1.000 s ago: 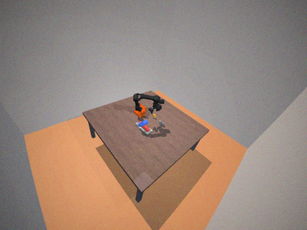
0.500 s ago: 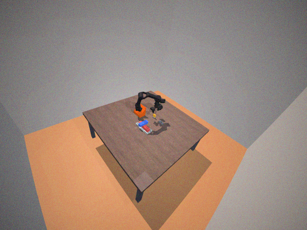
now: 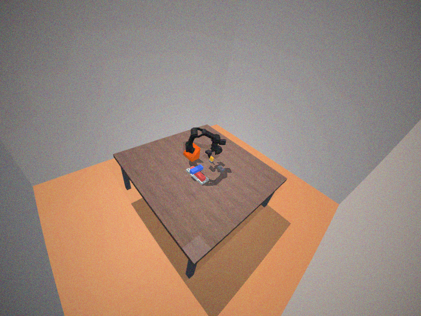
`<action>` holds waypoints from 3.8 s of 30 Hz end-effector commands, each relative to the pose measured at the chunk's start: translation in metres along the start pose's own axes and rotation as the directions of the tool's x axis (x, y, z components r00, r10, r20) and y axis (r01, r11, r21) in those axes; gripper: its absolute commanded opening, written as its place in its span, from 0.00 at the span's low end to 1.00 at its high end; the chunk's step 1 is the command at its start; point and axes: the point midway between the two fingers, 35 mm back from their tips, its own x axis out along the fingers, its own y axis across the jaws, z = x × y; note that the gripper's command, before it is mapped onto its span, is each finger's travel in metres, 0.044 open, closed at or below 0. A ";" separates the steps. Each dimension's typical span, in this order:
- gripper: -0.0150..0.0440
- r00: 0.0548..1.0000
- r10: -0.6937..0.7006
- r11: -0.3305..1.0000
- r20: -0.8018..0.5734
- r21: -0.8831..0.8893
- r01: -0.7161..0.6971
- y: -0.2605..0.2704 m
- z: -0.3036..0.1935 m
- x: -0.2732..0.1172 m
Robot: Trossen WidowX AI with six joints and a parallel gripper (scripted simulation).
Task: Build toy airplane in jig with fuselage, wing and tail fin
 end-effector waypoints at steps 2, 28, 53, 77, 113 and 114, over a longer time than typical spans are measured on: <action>1.00 1.000 -0.011 1.000 -0.002 -0.009 0.011 -0.001 0.000 0.010; 1.00 1.000 -0.014 1.000 -0.001 -0.008 0.014 -0.002 -0.001 0.051; 0.25 1.000 -0.013 1.000 0.000 -0.007 0.013 -0.002 -0.001 0.051; 0.25 0.999 0.020 1.000 0.040 0.009 -0.020 0.010 0.012 0.001; 0.25 1.000 0.007 1.000 0.004 -0.004 -0.007 -0.005 0.008 -0.082; 0.25 1.000 0.011 1.000 0.005 -0.002 -0.011 -0.007 0.011 -0.082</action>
